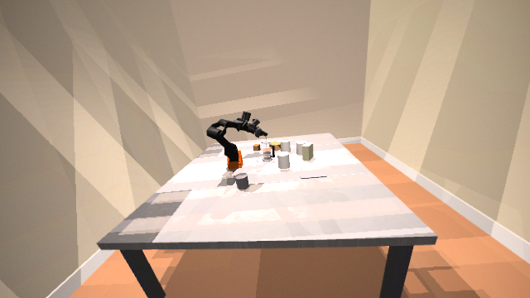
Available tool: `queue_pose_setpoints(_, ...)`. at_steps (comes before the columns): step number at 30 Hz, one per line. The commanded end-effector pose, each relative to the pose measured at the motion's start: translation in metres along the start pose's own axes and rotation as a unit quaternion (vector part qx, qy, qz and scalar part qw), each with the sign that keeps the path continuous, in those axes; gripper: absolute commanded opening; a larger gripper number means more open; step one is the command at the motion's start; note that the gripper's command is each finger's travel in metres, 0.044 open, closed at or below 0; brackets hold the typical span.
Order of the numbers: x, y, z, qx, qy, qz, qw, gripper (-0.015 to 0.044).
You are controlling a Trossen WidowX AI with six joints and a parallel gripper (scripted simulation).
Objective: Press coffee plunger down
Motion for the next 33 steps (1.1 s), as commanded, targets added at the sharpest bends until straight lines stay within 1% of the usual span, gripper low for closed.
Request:
queue_pose_setpoints(1, 0.015, -0.006, 0.000, -0.004, 0.007, 0.012, 1.000, 0.0126)
queue_pose_setpoints(8, 0.023, -0.014, -0.002, -0.003, 0.007, 0.011, 1.000, 0.0126)
queue_pose_setpoints(33, 0.019, -0.019, -0.002, -0.002, 0.007, 0.011, 1.000, 0.0126)
Point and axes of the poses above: the point midway between the two fingers, 35 mm back from their tips, its own y axis back along the fingers, its own z axis across the jaws, x = y × z, the point moved 1 cm from there along y, back along the fingers, and after that the axes turned 3 degrees about -y, right-handed, at the moved point
